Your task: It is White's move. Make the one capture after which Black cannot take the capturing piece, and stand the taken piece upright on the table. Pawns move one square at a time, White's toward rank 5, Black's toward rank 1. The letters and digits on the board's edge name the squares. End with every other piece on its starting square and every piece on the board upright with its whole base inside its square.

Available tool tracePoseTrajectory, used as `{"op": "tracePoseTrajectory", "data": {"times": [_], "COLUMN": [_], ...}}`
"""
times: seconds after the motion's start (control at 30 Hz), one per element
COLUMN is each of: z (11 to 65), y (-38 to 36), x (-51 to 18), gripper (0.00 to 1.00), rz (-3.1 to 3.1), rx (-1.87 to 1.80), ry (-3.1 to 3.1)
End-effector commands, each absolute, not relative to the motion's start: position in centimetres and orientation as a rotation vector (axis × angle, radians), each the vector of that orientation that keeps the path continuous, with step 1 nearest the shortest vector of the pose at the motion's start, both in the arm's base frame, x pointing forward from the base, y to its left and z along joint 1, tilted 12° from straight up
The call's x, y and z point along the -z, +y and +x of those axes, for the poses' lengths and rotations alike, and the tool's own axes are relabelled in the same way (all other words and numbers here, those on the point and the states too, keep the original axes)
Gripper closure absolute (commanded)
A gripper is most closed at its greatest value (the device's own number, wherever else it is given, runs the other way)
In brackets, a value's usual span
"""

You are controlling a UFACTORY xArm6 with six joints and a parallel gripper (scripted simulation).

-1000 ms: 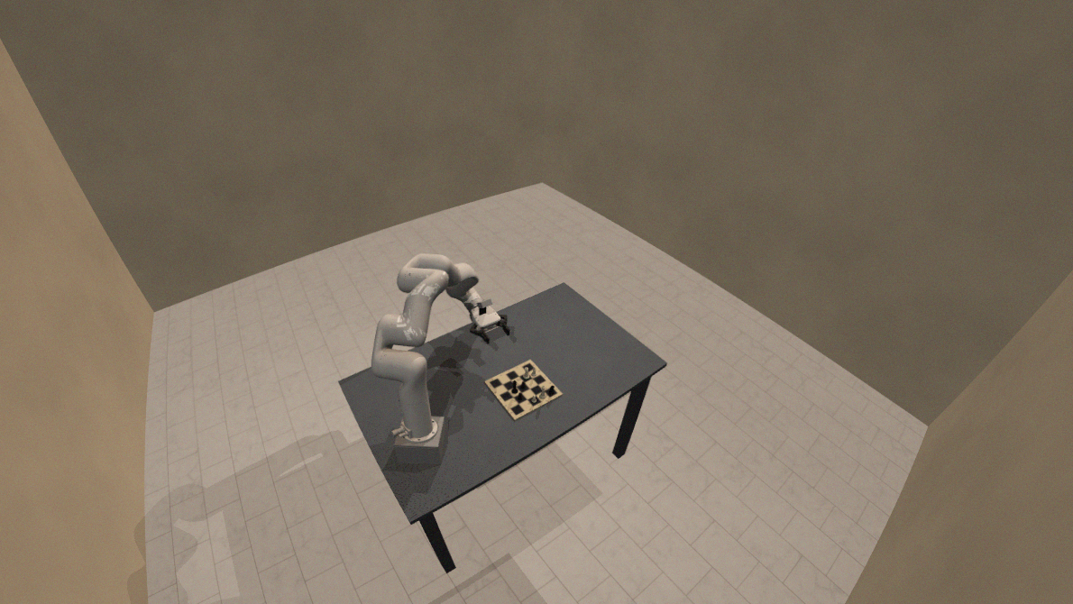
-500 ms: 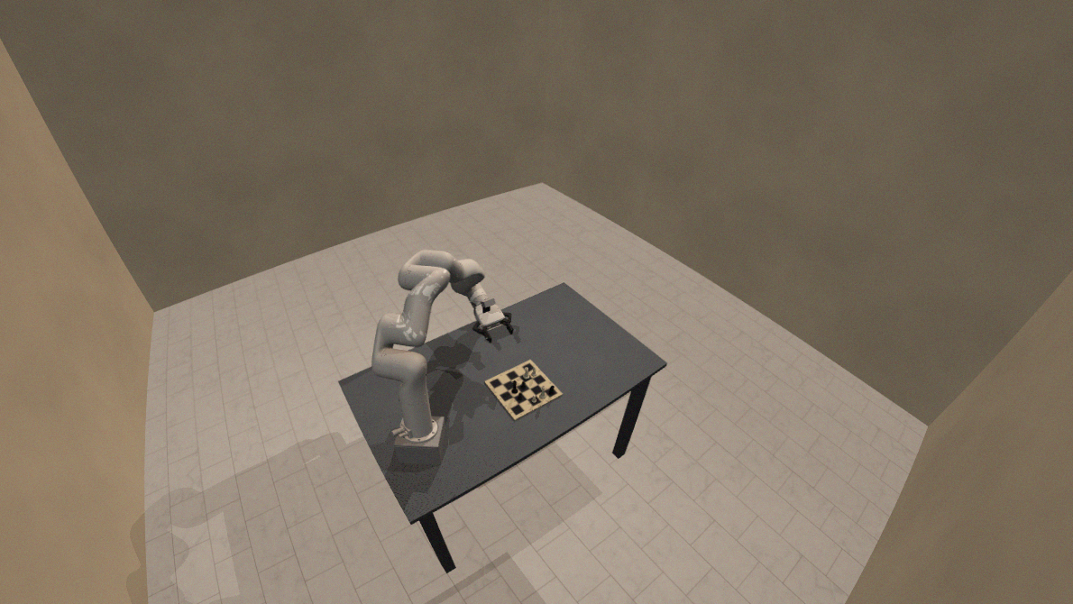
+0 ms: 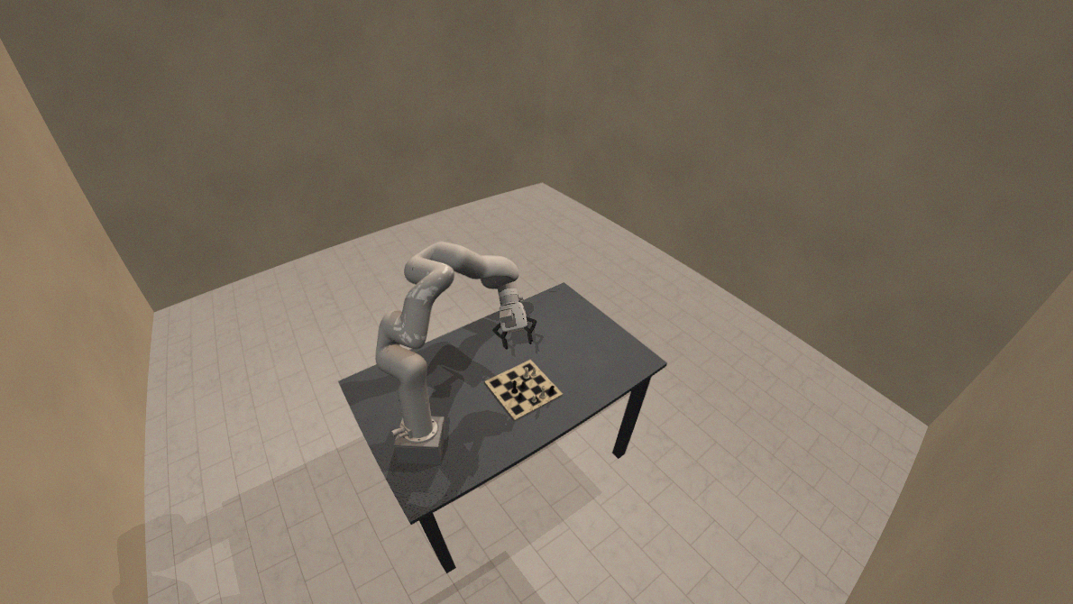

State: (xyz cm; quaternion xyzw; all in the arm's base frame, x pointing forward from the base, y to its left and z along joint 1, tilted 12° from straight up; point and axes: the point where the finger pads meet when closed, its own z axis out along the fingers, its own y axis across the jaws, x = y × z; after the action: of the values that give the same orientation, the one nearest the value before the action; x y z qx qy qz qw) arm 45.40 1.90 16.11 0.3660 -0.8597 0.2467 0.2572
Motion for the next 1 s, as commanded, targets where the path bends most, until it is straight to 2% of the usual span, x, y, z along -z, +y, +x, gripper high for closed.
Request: {"op": "tracePoseTrajectory", "data": {"times": [0.0, 0.47, 0.97], "z": [46.1, 47.5, 48.3], "y": [-1.4, -9.6, -14.0], "x": [-15.7, -14.9, -14.5], "gripper": [0.0, 0.0, 0.0], "rz": [0.906, 0.519, 0.25], "rx": [-0.518, -0.089, 0.197], "ry": [-2.572, -3.044, -3.253]}}
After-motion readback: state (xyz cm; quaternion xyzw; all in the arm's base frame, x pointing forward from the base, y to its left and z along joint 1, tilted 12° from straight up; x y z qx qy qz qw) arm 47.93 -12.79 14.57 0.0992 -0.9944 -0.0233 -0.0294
